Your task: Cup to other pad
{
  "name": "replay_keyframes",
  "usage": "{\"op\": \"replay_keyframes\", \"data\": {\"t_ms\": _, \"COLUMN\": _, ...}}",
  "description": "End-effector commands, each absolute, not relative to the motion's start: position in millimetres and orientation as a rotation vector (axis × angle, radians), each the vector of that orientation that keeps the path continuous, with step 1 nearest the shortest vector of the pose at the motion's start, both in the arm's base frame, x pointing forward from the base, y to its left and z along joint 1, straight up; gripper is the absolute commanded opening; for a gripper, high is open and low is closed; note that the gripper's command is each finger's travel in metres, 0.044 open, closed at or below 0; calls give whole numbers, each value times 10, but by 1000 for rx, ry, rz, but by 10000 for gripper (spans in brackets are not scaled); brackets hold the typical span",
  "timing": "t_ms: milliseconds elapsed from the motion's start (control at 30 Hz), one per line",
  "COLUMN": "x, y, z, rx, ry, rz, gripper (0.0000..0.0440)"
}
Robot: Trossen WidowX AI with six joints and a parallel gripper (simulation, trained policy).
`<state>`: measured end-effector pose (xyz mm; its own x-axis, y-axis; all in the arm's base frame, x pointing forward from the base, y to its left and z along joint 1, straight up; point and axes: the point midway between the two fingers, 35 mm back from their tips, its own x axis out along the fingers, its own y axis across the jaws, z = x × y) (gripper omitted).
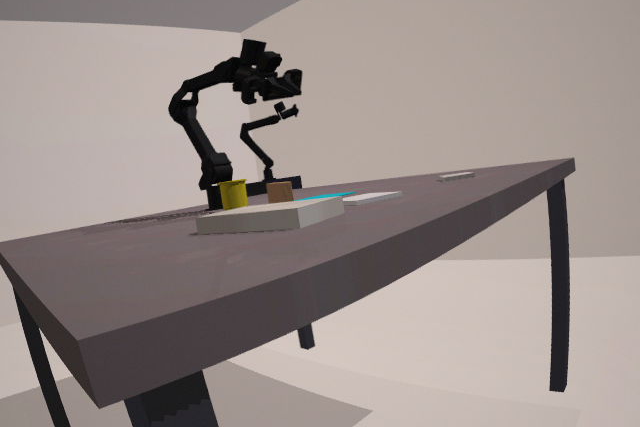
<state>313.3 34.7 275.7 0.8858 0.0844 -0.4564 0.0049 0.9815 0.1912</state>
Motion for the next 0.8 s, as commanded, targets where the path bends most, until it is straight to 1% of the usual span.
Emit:
{"op": "replay_keyframes", "data": {"t_ms": 0, "x": 3135, "y": 351, "z": 2719, "rx": 198, "ry": 524, "rz": 32, "gripper": 102}}
{"op": "replay_keyframes", "data": {"t_ms": 233, "x": 3102, "y": 359, "z": 2599, "rx": 200, "ry": 644, "rz": 13, "gripper": 103}}
{"op": "replay_keyframes", "data": {"t_ms": 767, "x": 2968, "y": 312, "z": 2367, "rx": 171, "ry": 909, "rz": -39, "gripper": 124}}
